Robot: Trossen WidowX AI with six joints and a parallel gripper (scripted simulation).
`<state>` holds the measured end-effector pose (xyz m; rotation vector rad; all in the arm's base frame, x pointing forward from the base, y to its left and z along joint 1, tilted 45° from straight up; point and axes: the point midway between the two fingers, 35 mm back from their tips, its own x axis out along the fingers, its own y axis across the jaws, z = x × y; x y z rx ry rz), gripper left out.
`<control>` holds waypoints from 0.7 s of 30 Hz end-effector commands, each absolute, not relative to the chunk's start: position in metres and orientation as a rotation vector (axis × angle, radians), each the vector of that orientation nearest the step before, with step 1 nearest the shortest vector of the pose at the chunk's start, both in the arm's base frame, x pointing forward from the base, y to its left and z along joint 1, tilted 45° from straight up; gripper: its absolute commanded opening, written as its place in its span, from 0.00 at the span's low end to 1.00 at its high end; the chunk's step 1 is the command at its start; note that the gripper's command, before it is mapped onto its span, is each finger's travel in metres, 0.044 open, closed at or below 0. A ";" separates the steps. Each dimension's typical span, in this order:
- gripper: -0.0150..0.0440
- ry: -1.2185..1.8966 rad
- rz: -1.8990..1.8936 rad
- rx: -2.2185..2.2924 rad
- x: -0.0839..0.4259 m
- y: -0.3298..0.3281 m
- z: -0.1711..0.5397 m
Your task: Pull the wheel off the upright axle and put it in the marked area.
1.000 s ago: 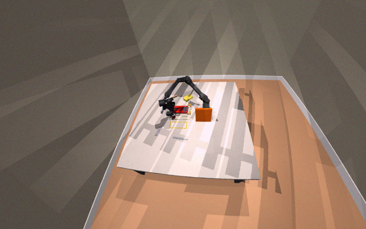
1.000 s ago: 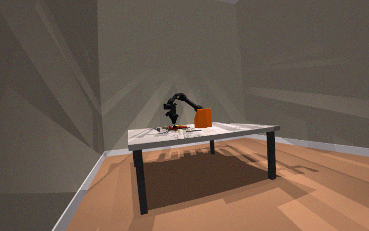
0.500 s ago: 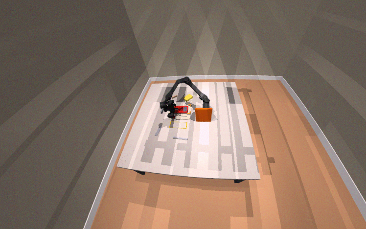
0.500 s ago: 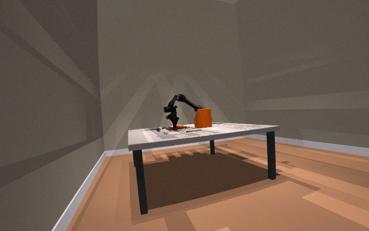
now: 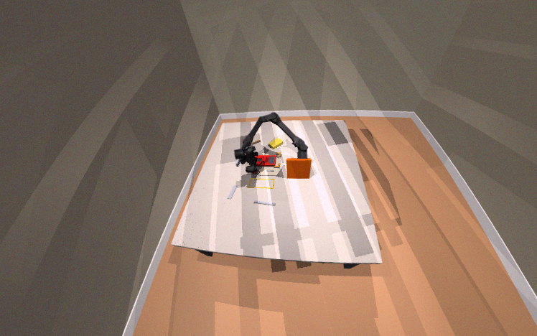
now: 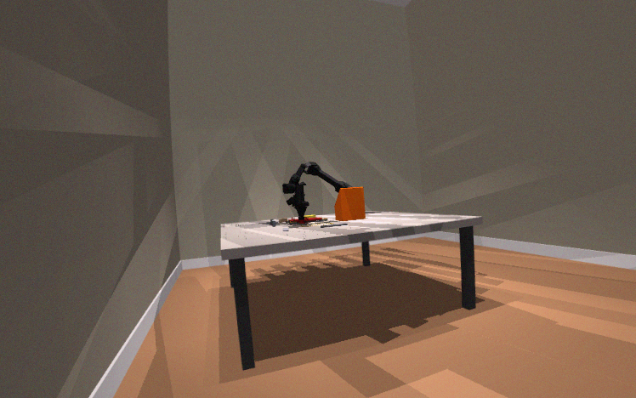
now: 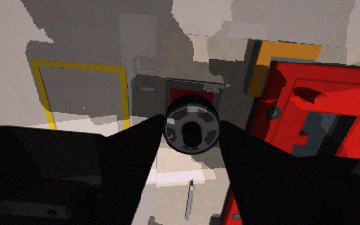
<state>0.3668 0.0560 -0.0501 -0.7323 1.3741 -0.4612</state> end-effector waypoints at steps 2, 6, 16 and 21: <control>0.25 1.373 -0.464 -0.727 0.367 0.057 -0.048; 0.25 1.373 -0.464 -0.727 0.367 0.058 -0.048; 0.25 1.373 -0.464 -0.728 0.366 0.061 -0.045; 0.25 1.373 -0.463 -0.728 0.366 0.062 -0.044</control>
